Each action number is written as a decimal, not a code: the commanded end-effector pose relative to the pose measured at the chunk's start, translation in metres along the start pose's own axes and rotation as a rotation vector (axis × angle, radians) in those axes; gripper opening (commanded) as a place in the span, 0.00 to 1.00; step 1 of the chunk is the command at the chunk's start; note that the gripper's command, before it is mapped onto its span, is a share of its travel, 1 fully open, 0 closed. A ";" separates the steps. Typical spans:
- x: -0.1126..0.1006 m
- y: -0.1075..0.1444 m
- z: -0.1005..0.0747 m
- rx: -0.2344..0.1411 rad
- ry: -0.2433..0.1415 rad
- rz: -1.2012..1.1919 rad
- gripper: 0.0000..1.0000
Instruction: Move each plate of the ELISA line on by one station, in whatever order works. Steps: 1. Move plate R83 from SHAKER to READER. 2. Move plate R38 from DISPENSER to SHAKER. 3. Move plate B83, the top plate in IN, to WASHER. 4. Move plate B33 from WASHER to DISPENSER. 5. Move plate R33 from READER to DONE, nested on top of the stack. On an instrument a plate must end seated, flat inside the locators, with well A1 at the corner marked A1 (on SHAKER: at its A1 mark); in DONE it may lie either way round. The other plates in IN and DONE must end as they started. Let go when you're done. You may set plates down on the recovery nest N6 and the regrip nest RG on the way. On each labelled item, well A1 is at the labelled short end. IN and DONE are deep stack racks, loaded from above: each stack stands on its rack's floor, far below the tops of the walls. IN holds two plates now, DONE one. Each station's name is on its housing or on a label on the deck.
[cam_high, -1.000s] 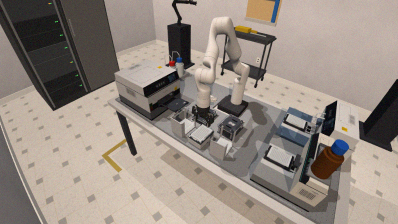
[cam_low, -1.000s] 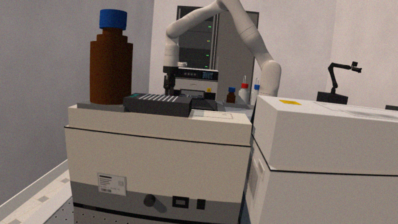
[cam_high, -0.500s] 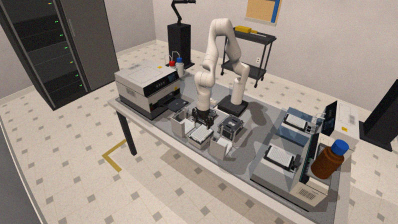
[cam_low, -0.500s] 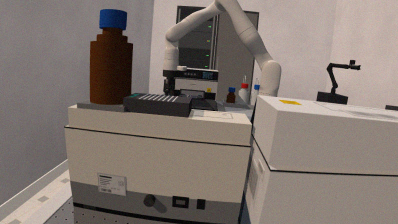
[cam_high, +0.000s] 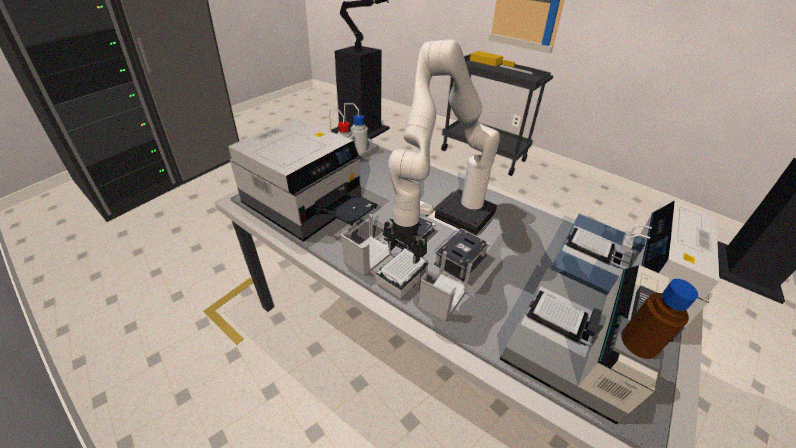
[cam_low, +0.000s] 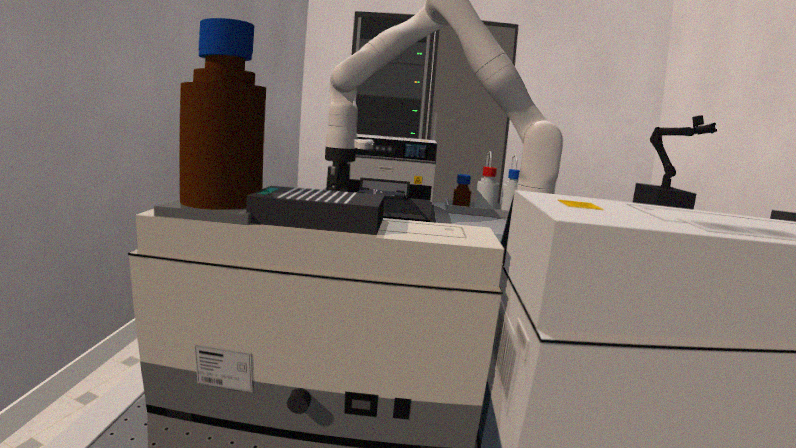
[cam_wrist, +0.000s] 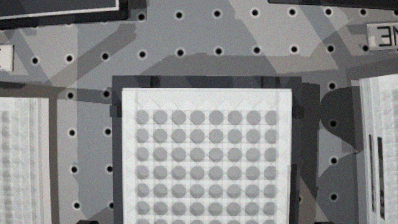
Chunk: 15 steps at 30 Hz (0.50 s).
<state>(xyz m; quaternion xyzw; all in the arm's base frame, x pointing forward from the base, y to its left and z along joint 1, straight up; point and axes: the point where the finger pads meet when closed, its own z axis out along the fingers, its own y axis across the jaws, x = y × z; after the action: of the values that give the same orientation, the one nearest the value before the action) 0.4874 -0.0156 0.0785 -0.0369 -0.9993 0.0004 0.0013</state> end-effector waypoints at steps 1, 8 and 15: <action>0.001 0.000 0.006 0.003 0.001 0.004 1.00; 0.001 0.001 0.014 0.002 0.001 0.004 1.00; 0.001 0.001 0.015 0.000 0.002 0.005 1.00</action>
<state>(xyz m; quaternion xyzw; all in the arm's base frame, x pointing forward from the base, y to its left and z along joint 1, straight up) 0.4869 -0.0149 0.0651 -0.0368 -0.9993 -0.0001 0.0027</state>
